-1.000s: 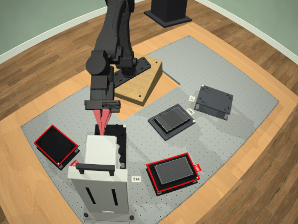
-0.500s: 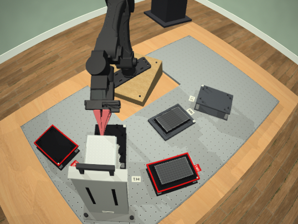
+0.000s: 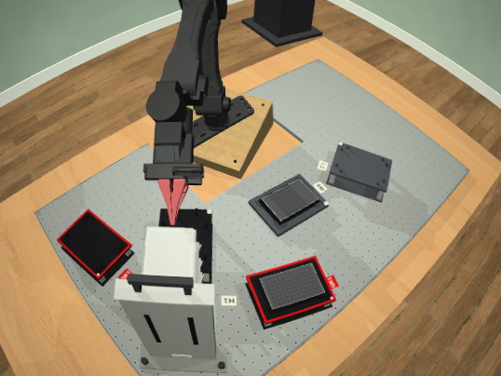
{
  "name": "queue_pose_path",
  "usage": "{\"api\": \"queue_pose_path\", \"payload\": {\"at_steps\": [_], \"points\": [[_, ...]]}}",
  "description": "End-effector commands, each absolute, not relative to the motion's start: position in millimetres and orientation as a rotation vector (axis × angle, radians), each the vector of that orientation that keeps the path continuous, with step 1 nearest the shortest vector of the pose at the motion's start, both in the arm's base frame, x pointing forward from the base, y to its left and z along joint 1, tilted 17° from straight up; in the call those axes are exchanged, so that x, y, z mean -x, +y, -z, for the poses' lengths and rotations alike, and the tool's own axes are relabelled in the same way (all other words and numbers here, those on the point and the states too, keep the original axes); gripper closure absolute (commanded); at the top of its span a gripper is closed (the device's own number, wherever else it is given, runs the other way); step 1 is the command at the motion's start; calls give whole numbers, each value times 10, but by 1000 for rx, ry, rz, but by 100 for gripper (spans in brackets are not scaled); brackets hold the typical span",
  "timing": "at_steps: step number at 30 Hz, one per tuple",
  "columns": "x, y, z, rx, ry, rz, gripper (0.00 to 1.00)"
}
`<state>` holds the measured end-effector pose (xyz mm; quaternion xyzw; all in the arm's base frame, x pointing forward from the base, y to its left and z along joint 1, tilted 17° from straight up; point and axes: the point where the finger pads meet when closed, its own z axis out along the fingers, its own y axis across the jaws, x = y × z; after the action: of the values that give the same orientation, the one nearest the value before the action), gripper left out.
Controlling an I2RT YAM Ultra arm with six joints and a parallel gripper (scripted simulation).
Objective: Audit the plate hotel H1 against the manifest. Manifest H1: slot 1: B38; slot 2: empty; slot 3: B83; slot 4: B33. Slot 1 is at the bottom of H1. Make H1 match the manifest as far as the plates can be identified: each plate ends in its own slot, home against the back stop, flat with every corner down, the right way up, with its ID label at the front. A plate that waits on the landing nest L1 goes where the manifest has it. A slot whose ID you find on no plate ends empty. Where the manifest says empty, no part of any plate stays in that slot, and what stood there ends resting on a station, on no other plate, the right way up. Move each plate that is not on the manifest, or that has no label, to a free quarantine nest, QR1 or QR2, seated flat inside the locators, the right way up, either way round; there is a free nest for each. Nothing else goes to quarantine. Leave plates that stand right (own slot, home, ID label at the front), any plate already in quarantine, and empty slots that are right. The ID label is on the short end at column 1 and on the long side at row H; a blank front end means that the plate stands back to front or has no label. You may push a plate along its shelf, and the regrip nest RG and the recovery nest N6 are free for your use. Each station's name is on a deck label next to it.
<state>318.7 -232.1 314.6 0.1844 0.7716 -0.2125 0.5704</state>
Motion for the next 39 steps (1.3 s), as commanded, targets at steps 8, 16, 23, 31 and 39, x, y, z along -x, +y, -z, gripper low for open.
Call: {"api": "queue_pose_path", "payload": {"at_steps": [8,16,23,31,39], "points": [[-3069,-2251,-3199,-425,1791,505,100],[-2958,-2186,-3165,-426,1791,505,100],[-2888,-2145,-3144,-426,1792,505,100],[-2777,-2080,-3110,-426,1792,505,100],[-2694,-2031,-3084,-426,1792,505,100]]}}
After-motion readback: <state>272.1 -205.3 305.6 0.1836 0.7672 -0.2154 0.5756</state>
